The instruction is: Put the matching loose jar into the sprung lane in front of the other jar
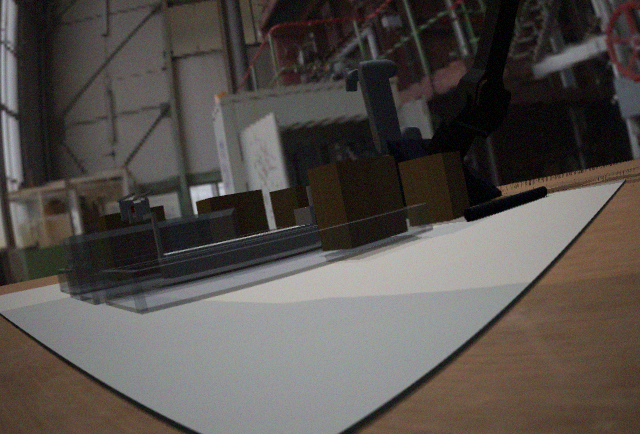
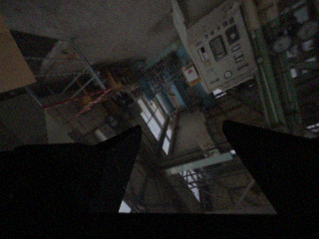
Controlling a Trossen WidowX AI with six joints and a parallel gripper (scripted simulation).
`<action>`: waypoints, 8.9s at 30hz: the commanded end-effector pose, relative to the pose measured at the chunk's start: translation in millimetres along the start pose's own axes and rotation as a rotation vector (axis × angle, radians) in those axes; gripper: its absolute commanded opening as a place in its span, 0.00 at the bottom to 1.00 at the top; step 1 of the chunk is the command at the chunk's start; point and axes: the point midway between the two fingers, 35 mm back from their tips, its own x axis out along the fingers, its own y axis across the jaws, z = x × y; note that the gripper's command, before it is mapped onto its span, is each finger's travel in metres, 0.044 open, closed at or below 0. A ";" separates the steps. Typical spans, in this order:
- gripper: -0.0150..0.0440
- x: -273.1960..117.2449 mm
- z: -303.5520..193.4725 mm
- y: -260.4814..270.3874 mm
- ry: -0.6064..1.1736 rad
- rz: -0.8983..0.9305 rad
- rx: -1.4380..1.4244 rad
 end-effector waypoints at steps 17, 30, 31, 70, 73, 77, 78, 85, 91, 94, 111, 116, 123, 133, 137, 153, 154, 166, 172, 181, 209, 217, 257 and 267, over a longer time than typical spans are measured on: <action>1.00 5.8 31.0 213.8 -0.131 0.540 0.011; 1.00 -81.7 -8.0 394.5 -0.033 1.091 0.295; 1.00 -92.8 -11.3 407.4 -0.016 1.137 0.330; 1.00 -479.7 8.8 476.1 1.581 1.893 2.394; 1.00 -479.5 8.8 476.1 1.581 1.893 2.394; 1.00 -479.3 24.6 485.2 1.581 1.892 2.394; 1.00 -479.3 33.6 489.6 1.580 1.892 2.395; 1.00 -478.6 41.0 492.6 1.579 1.893 2.396; 1.00 -477.8 54.5 499.4 1.578 1.892 2.397; 1.00 -477.8 54.7 499.5 1.578 1.892 2.397; 1.00 -477.7 78.3 511.9 1.577 1.892 2.399; 0.96 -477.7 81.9 513.5 1.576 1.892 2.399; 0.64 -477.7 81.9 513.5 1.576 1.892 2.399; 0.40 -477.7 81.9 513.5 1.576 1.892 2.399; 0.25 -478.3 68.5 510.3 1.582 1.890 2.394; 0.25 -486.2 -10.6 468.2 1.583 1.893 2.393; 0.25 -486.3 -11.3 467.6 1.583 1.894 2.393; 0.25 -462.5 -6.2 489.1 1.627 1.879 2.390; 0.25 -438.0 2.3 506.9 1.655 1.868 2.399; 0.25 -404.8 18.2 525.6 1.673 1.864 2.425; 0.25 -401.7 37.3 540.4 1.672 1.864 2.427; 0.25 -399.9 36.1 542.9 1.672 1.864 2.427; 0.25 -390.9 30.2 555.1 1.671 1.862 2.427; 0.25 -388.7 28.6 558.0 1.670 1.862 2.427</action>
